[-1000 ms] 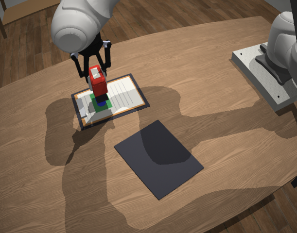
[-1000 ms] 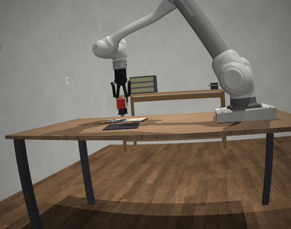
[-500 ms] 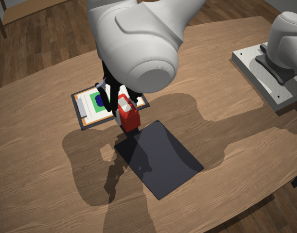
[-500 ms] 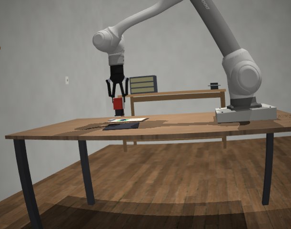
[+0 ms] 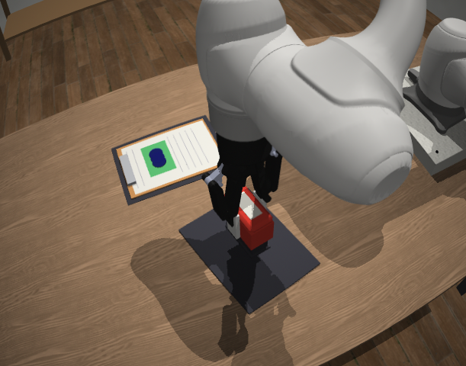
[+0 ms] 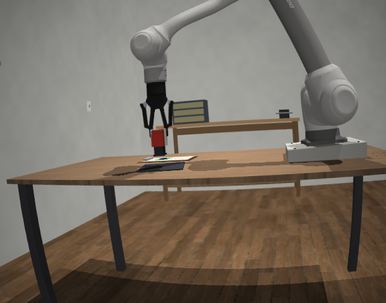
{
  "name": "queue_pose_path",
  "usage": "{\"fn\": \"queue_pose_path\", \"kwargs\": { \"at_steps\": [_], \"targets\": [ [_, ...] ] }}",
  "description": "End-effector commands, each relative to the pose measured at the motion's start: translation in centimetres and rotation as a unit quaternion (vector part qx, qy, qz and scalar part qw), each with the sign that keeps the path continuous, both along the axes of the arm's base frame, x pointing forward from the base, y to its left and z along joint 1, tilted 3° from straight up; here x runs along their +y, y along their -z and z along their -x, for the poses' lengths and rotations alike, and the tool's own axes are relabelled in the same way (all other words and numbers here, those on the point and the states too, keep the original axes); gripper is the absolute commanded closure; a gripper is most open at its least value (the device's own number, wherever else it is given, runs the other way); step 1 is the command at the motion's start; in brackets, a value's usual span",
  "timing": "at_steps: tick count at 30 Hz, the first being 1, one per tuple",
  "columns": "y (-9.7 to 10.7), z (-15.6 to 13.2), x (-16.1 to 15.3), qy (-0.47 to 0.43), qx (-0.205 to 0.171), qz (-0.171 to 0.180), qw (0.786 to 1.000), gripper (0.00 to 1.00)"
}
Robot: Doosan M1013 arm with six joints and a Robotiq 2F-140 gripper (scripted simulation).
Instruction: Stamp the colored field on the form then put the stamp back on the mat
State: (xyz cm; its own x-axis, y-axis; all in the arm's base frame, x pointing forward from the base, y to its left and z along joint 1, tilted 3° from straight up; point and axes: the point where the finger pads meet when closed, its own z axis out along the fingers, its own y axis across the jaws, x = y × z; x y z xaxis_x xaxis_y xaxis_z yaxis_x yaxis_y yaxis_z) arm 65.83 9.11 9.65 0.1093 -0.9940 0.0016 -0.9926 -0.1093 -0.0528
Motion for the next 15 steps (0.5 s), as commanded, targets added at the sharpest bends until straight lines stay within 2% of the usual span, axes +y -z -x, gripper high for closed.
{"fn": "queue_pose_path", "kwargs": {
  "at_steps": [1, 15],
  "targets": [
    [0.52, 0.78, 0.92, 0.001, 0.0, 0.001, 1.0, 0.83],
    [0.56, 0.75, 0.6, 0.001, 0.0, 0.001, 1.0, 0.83]
  ]
}}
